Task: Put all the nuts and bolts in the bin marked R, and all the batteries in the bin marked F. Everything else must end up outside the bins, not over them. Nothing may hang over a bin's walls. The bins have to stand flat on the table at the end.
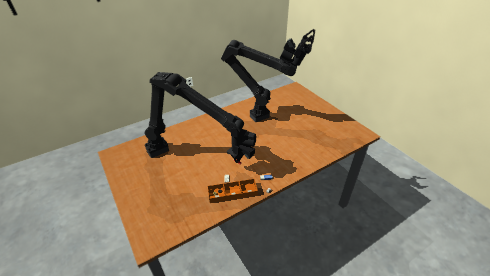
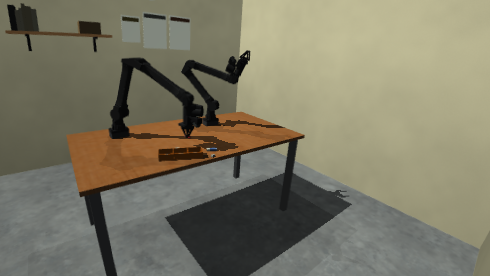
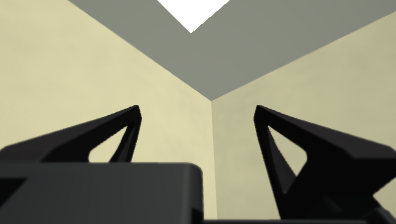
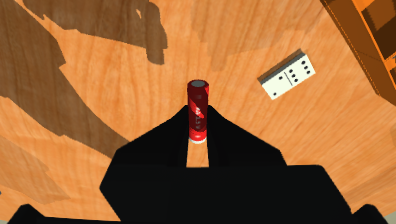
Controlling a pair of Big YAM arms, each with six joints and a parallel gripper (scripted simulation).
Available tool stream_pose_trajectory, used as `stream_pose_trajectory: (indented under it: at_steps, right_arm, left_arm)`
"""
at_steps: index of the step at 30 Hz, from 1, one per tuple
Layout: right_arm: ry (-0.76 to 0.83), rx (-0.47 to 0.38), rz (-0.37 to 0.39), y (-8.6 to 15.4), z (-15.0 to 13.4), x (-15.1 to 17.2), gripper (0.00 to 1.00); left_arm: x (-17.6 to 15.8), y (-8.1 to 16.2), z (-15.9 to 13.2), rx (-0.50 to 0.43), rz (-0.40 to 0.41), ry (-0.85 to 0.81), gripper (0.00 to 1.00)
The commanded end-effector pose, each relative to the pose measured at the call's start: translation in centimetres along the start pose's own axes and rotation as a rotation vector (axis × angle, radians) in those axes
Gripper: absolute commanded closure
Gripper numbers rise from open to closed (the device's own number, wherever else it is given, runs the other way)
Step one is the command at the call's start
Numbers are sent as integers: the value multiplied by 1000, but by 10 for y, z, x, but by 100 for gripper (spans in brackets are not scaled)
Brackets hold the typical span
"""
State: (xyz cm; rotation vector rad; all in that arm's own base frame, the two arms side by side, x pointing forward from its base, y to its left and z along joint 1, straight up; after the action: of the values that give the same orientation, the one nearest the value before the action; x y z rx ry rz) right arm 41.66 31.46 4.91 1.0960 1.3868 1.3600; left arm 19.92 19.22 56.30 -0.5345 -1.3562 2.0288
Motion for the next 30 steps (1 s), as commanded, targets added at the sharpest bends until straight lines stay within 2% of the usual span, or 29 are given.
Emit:
stream_pose_trajectory:
  at_steps: [1,5,7,8,10,14,18,22,24,25,27,30]
  right_arm:
    - [19,-39,21,16,36,-13,91]
    - [19,-40,19,16,49,-34,91]
    - [19,-40,19,16,49,-34,91]
    - [19,-82,32,40,54,-39,91]
    - [19,-47,20,20,59,-50,91]
    - [19,-41,17,16,71,-71,91]
    - [200,-40,12,16,84,-92,91]
    - [291,-32,6,16,97,-113,91]
    - [291,-32,6,16,97,-113,91]
    - [341,-41,3,29,101,-118,91]
    - [383,-22,1,16,106,-129,91]
    - [456,-24,-4,18,119,-141,91]
  left_arm:
    - [5,-1,10,-32,7,-16,0]
    - [5,-1,10,-32,7,-16,0]
    - [5,-1,10,-32,7,-16,0]
    - [5,-1,10,-32,7,-16,0]
    - [5,-1,10,-32,7,-16,0]
    - [5,-1,10,-32,7,-16,0]
    - [5,-1,10,-32,7,-16,0]
    - [5,-1,10,-32,7,-16,0]
    - [5,-1,10,-32,7,-16,0]
    - [5,-1,10,-32,7,-16,0]
    - [5,-1,10,-32,7,-16,0]
    - [5,-1,10,-32,7,-16,0]
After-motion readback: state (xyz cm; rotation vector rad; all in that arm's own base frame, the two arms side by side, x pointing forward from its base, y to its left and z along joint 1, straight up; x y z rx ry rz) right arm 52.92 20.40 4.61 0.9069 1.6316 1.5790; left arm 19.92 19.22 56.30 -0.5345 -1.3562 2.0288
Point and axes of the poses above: on each arm, the point where the finger pads meet when closed, its own y axis back along the fingers, its own x axis across the jaws, z = x × y, the point moved 2 cm from there along y, back along the fingers, and after that the axes turned 2 degrees about -y, right-handed, at the moved point
